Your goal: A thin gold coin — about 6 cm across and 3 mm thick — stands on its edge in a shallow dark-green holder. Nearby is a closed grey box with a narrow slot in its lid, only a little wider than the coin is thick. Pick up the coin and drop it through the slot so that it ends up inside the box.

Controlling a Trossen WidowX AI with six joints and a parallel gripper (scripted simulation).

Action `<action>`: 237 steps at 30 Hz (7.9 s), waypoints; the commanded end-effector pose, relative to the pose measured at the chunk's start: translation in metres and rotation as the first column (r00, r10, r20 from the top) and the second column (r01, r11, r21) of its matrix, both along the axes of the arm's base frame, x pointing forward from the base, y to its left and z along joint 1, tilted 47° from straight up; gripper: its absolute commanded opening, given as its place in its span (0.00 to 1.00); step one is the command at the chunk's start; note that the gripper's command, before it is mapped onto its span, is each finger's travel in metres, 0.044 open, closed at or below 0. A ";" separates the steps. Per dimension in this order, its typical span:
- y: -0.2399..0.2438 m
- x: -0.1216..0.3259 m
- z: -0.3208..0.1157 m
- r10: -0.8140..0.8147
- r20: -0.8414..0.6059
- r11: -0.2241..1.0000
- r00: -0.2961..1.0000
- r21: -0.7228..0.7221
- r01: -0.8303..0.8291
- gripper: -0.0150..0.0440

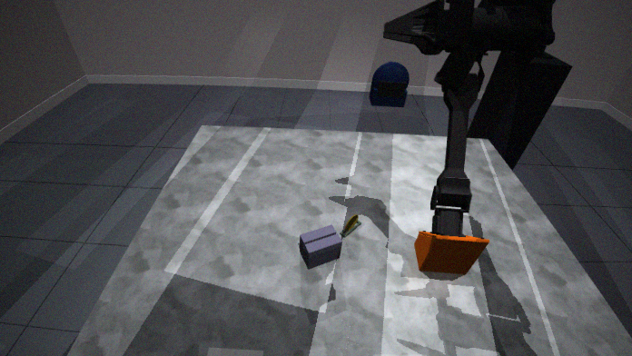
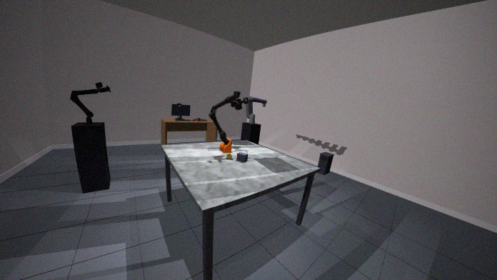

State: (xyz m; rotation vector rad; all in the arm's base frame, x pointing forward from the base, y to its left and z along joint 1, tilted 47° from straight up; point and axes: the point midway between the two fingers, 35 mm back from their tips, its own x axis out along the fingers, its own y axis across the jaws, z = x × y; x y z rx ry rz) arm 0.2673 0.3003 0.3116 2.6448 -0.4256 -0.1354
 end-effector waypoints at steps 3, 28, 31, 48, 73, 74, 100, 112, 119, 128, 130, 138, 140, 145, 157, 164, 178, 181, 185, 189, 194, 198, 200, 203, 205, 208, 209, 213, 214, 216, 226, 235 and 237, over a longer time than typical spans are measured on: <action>-0.005 0.014 -0.013 -0.012 -0.002 0.991 1.000 0.133 0.012 0.80; -0.284 0.034 -0.179 -0.789 -0.326 0.029 0.521 0.827 0.561 0.53; -0.310 0.013 -0.193 -0.852 -0.365 -0.131 0.375 0.842 0.523 0.53; -0.361 -0.044 -0.217 -0.901 -0.432 -0.423 -0.039 0.855 0.299 0.53; -0.408 -0.047 -0.260 -0.901 -0.433 -0.423 -0.038 0.856 0.298 0.53; -0.409 -0.047 -0.261 -0.901 -0.433 -0.423 -0.038 0.856 0.298 0.53; -0.439 -0.052 -0.289 -0.903 -0.429 -0.420 -0.038 0.857 0.298 0.53; -0.443 -0.054 -0.292 -0.903 -0.427 -0.418 -0.038 0.858 0.298 0.25; -0.443 -0.054 -0.292 -0.903 -0.427 -0.418 -0.038 0.858 0.298 0.25; -0.434 -0.050 -0.285 -0.901 -0.432 -0.423 -0.037 0.856 0.298 0.25; -0.430 -0.048 -0.282 -0.900 -0.434 -0.424 -0.036 0.855 0.297 0.25; -0.416 -0.044 -0.270 -0.898 -0.438 -0.428 -0.035 0.853 0.297 0.25; -0.412 -0.044 -0.267 -0.898 -0.439 -0.429 -0.035 0.853 0.297 0.25; -0.403 -0.042 -0.258 -0.898 -0.439 -0.429 -0.036 0.853 0.297 0.25; -0.382 -0.042 -0.236 -0.900 -0.435 -0.426 -0.037 0.854 0.298 0.25; -0.375 -0.043 -0.227 -0.901 -0.431 -0.423 -0.040 0.857 0.294 0.25; -0.370 -0.047 -0.230 -0.894 -0.421 -0.420 -0.154 0.907 -0.041 0.25; -0.370 -0.047 -0.230 -0.894 -0.421 -0.420 -0.154 0.907 -0.041 0.25; -0.368 -0.042 -0.231 -0.894 -0.422 -0.420 -0.153 0.906 -0.041 0.25; -0.365 -0.034 -0.234 -0.894 -0.422 -0.421 -0.153 0.906 -0.042 0.25; -0.360 -0.023 -0.239 -0.893 -0.423 -0.422 -0.153 0.906 -0.042 0.25; -0.357 -0.015 -0.243 -0.893 -0.423 -0.422 -0.152 0.906 -0.043 0.25; -0.355 -0.011 -0.245 -0.893 -0.424 -0.422 -0.152 0.906 -0.043 0.25; -0.352 -0.005 -0.248 -0.893 -0.424 -0.422 -0.152 0.905 -0.044 0.25; -0.350 -0.001 -0.250 -0.893 -0.424 -0.423 -0.152 0.905 -0.044 0.25; -0.347 0.005 -0.254 -0.893 -0.424 -0.423 -0.152 0.905 -0.044 0.25; -0.346 0.007 -0.255 -0.893 -0.424 -0.423 -0.152 0.905 -0.044 0.25; -0.343 0.014 -0.260 -0.893 -0.425 -0.423 -0.151 0.905 -0.045 0.25; -0.342 0.016 -0.262 -0.893 -0.425 -0.423 -0.151 0.905 -0.045 0.25; -0.340 0.020 -0.265 -0.893 -0.425 -0.423 -0.151 0.905 -0.045 0.25; -0.329 0.038 -0.280 -0.892 -0.425 -0.424 -0.151 0.905 -0.046 0.25; -0.320 0.052 -0.296 -0.892 -0.426 -0.424 -0.150 0.905 -0.047 0.25; -0.318 0.054 -0.298 -0.892 -0.426 -0.424 -0.150 0.905 -0.047 0.25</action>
